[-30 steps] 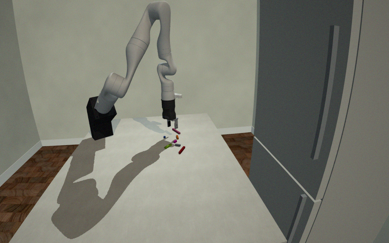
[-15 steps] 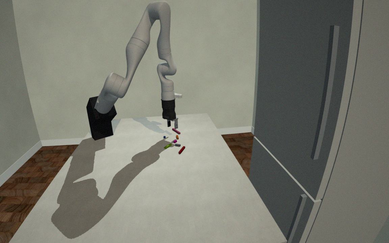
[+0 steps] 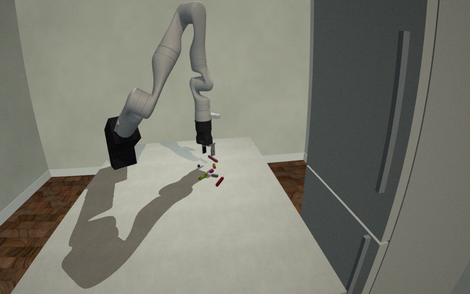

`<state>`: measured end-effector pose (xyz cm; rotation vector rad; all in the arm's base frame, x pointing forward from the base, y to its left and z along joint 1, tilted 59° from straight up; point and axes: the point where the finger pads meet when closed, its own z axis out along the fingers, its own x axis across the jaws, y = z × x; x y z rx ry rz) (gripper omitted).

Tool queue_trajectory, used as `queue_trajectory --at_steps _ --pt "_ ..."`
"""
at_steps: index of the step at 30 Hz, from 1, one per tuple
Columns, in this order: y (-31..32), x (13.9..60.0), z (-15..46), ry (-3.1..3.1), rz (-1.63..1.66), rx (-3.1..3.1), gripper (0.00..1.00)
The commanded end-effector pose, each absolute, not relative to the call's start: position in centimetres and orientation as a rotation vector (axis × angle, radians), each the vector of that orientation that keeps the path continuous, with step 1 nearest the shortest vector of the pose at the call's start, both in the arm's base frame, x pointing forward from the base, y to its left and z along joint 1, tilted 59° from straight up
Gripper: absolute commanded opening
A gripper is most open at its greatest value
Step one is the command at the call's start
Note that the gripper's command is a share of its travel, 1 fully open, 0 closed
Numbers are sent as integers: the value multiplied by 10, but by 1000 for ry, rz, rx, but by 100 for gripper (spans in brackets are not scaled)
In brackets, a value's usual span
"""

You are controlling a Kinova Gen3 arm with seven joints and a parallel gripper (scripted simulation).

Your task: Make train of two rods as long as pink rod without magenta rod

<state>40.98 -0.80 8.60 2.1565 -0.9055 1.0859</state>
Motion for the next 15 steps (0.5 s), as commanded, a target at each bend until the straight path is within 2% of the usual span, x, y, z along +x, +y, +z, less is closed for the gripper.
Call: queue_trajectory --at_steps 1,15 --pt "-7 410 86 -905 1087 2158 100" --pt "-7 410 86 -901 1085 2159 100"
